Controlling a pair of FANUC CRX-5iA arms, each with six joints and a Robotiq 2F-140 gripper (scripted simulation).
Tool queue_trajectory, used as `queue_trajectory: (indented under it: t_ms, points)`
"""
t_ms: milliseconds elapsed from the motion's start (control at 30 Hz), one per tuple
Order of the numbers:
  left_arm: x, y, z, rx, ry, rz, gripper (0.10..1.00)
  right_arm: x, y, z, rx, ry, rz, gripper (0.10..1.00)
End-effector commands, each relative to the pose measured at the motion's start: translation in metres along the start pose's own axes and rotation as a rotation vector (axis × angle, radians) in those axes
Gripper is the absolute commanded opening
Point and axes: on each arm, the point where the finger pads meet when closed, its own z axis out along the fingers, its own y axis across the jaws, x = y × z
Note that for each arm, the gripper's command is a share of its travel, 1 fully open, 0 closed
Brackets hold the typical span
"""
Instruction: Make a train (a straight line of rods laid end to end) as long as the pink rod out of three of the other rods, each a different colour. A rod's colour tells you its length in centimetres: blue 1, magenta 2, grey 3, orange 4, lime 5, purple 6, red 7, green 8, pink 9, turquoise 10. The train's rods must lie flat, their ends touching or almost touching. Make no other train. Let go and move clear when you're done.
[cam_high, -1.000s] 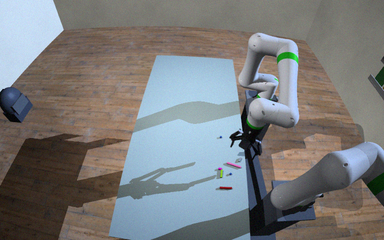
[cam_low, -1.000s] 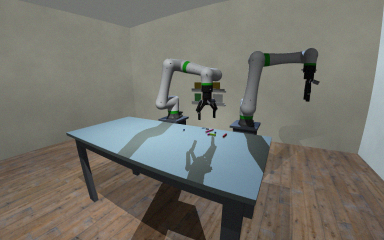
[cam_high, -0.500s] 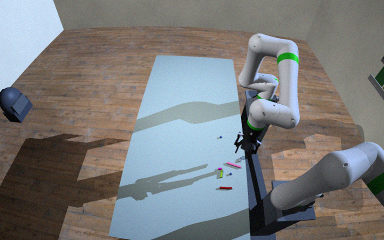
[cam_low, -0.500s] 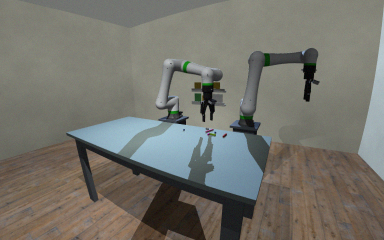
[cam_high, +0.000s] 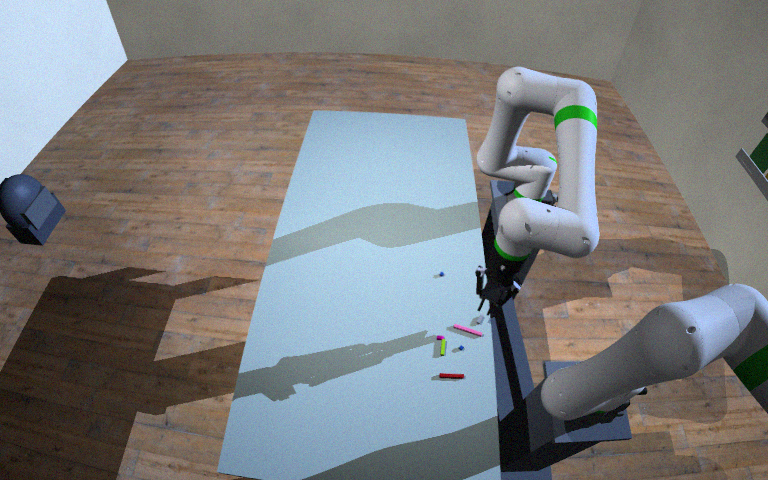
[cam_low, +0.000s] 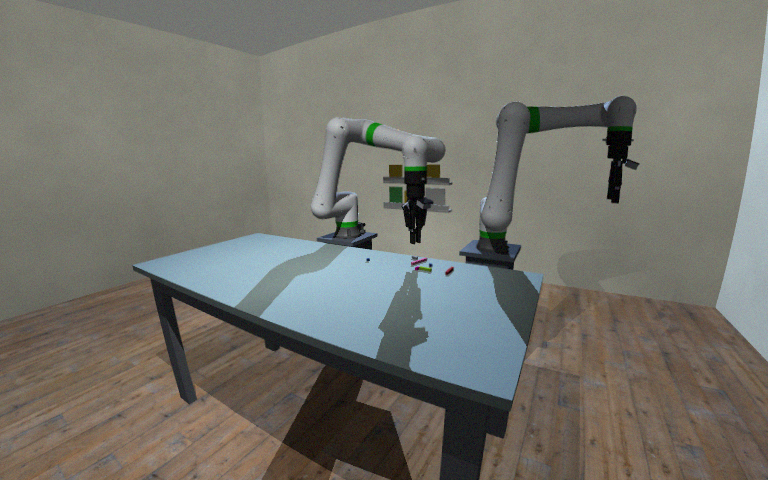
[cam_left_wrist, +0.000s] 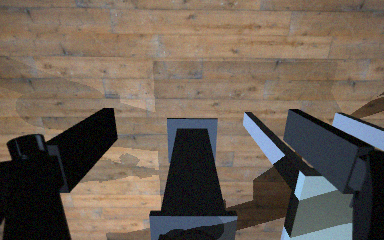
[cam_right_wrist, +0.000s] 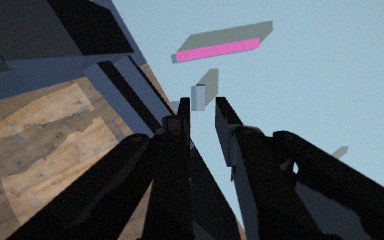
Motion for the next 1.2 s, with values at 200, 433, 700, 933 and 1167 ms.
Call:
queue_trajectory:
  t_ms: [200, 433, 700, 933, 1167]
  points:
    - [0.0, 0.0, -0.001, 0.0, 0.002, 0.0, 1.0, 0.001, 0.0, 0.001, 0.0, 0.002, 0.0, 0.231]
    - [0.0, 0.0, -0.001, 0.0, 0.002, 0.0, 1.0, 0.001, 0.0, 0.004, 0.0, 0.002, -0.001, 0.231]
    - [0.0, 0.0, -0.001, 0.0, 0.002, 0.0, 1.0, 0.001, 0.0, 0.014, 0.0, 0.002, -0.001, 0.231]
    - [0.0, 0.0, -0.001, 0.0, 0.002, 0.0, 1.0, 0.001, 0.0, 0.022, 0.0, 0.002, -0.001, 0.231]
    - [0.0, 0.0, -0.001, 0.0, 0.002, 0.0, 1.0, 0.001, 0.001, 0.033, 0.0, 0.002, -0.001, 0.231]
